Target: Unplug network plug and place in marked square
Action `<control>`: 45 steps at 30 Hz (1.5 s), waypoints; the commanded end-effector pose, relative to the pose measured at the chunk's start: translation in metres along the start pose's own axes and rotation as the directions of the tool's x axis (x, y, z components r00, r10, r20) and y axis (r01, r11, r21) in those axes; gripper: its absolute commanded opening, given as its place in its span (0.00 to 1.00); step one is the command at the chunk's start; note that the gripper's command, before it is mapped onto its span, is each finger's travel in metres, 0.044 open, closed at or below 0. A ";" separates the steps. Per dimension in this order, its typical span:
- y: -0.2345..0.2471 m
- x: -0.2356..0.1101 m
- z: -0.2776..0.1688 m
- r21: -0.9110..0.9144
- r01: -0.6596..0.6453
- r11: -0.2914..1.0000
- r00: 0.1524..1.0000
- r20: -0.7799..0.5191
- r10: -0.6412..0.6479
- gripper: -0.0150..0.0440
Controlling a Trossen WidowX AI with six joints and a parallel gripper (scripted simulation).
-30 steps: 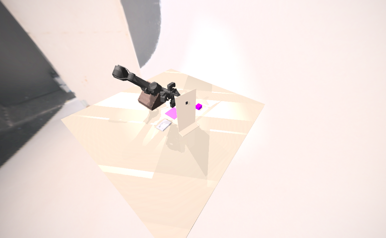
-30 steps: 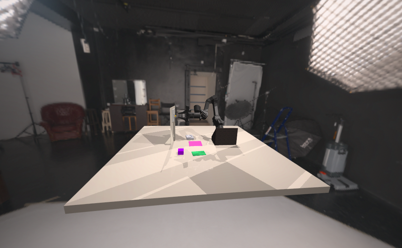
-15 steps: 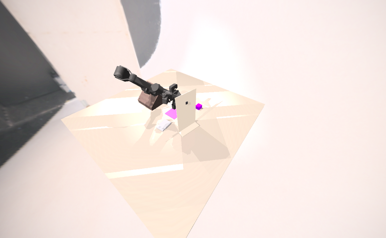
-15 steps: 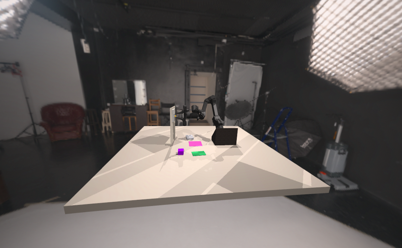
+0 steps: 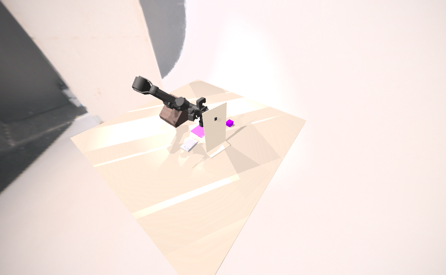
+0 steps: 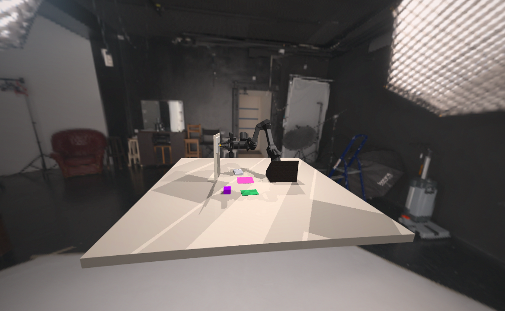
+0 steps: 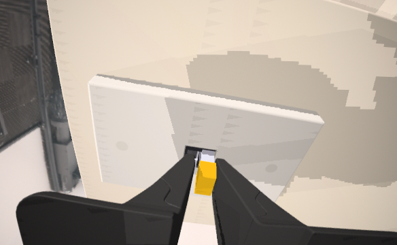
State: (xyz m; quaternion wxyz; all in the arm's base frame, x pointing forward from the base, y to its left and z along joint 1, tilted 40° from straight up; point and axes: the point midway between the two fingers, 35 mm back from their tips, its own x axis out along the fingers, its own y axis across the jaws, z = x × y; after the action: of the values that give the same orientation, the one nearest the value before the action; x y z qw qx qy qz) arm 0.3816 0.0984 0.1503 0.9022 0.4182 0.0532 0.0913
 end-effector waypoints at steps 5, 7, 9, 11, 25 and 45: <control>-0.001 0.000 -0.001 -0.003 0.002 1.000 1.000 -0.006 -0.002 0.25; -0.001 0.000 -0.001 -0.003 0.002 1.000 1.000 -0.006 -0.002 0.25; -0.001 0.000 -0.001 -0.003 0.002 1.000 1.000 -0.006 -0.002 0.25; -0.001 -0.001 -0.001 -0.003 0.002 1.000 1.000 -0.006 -0.002 0.25; -0.001 -0.010 -0.002 -0.003 0.003 1.000 1.000 -0.006 -0.003 0.25; -0.001 -0.021 -0.007 -0.003 0.003 1.000 1.000 -0.007 -0.003 0.25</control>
State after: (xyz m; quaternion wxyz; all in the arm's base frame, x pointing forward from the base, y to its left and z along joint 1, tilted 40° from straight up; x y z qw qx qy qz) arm 0.3631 0.0992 0.1460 0.9021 0.4173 0.0581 0.0939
